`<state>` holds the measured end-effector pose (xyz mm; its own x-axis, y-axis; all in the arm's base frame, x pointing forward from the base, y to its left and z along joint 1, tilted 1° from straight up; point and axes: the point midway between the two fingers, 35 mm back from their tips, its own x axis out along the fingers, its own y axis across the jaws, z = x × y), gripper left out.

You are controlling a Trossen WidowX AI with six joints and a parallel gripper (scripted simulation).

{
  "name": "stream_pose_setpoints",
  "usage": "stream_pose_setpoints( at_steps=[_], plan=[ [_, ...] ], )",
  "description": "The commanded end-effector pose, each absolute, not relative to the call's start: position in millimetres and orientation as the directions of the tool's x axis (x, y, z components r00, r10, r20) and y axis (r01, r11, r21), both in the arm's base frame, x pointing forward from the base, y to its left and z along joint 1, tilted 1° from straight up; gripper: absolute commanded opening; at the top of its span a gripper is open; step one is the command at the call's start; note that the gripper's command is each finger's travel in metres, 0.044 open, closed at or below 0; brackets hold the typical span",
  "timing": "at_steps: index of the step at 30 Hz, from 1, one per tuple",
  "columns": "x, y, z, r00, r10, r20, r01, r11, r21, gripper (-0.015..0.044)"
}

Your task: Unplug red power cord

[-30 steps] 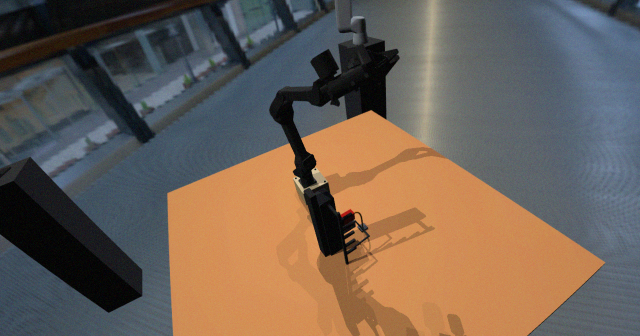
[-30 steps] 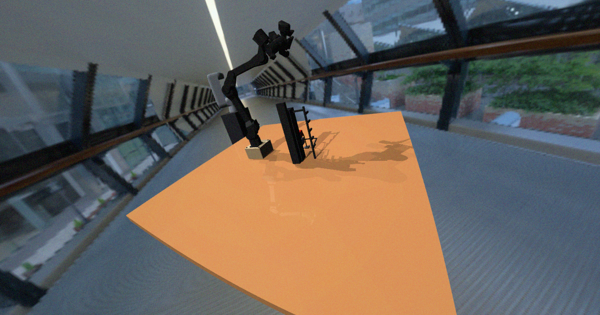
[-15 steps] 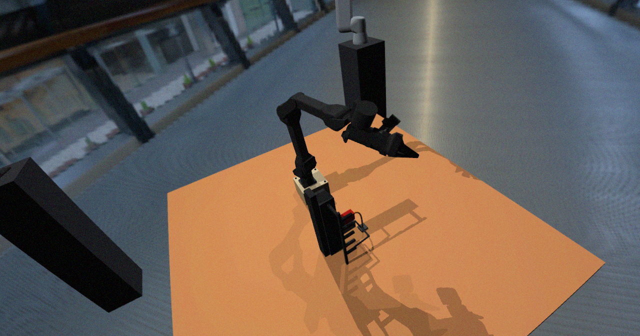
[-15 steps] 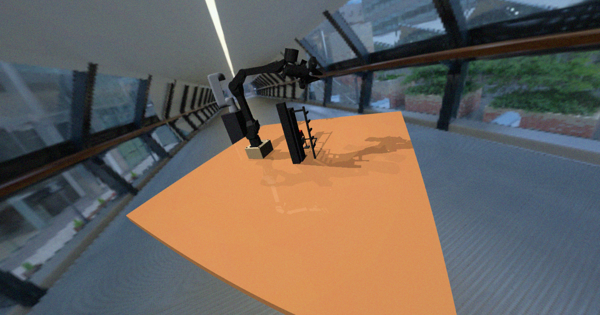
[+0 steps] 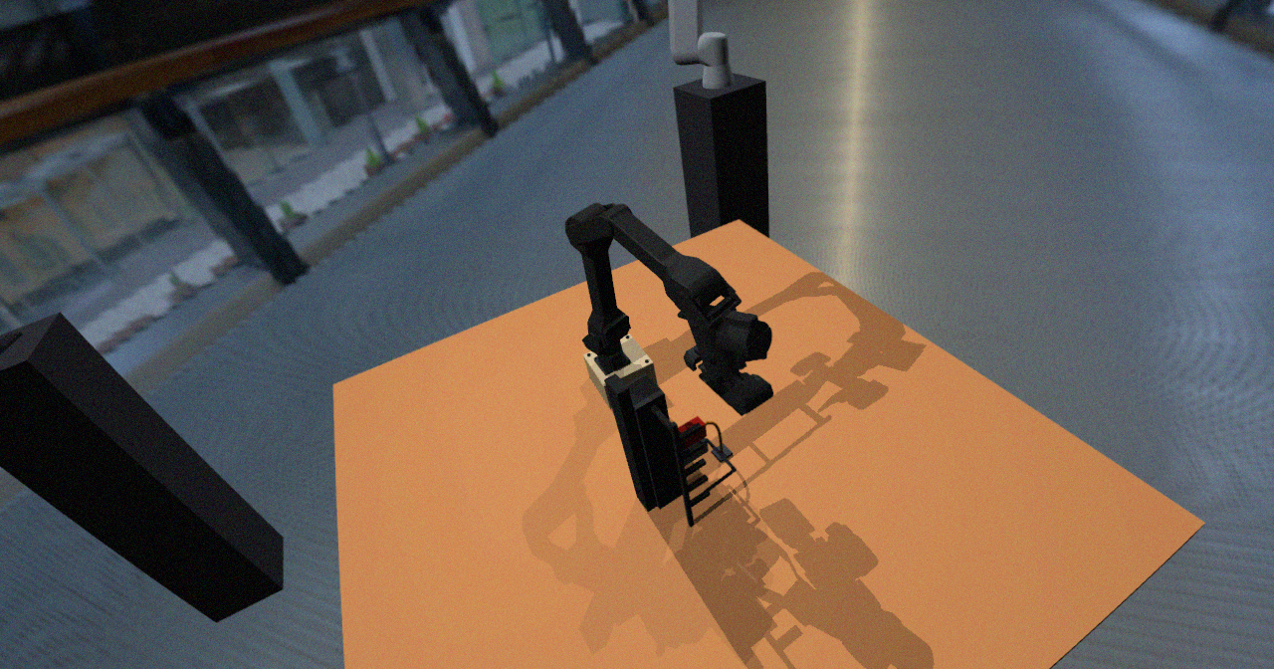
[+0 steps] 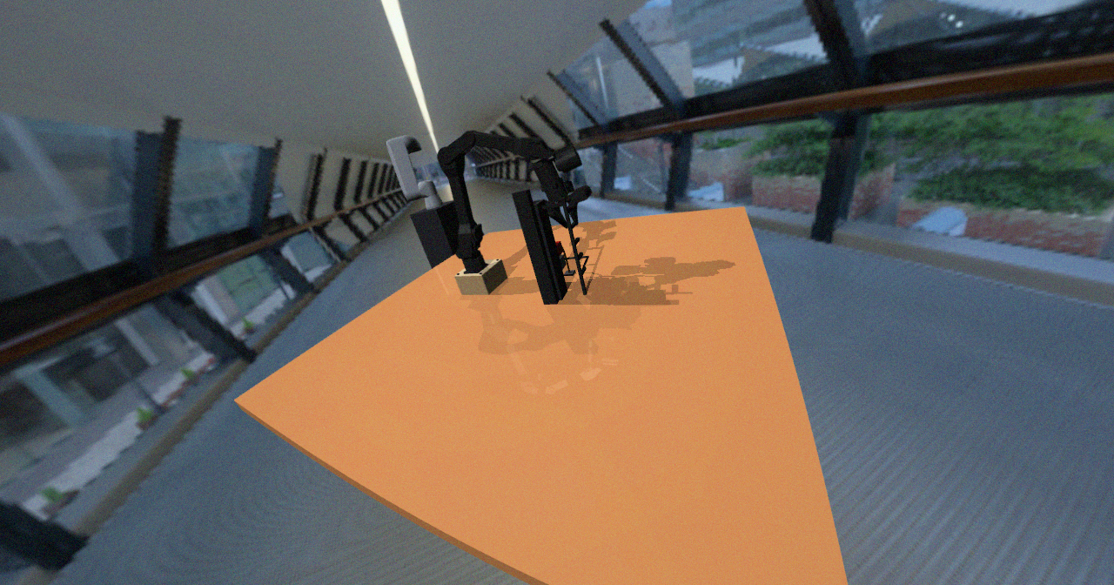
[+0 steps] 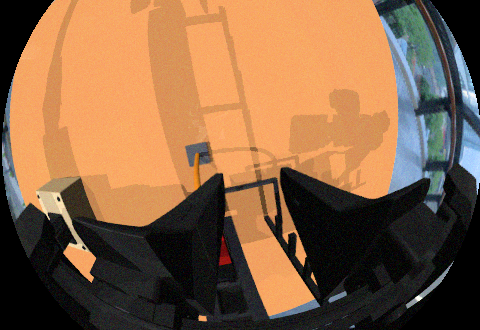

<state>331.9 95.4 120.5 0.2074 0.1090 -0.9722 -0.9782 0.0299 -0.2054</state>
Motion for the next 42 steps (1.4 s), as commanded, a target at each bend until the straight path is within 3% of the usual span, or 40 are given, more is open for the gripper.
stream_pose_setpoints(
  at_steps=[1, 42],
  plan=[
    [303, 73, 97, 0.038, -0.006, -0.999, -0.998, -0.044, -0.037, 0.0160],
    [303, 32, 94, 0.030, -0.015, -0.999, -0.998, -0.048, -0.029, 0.0160]
  ],
)
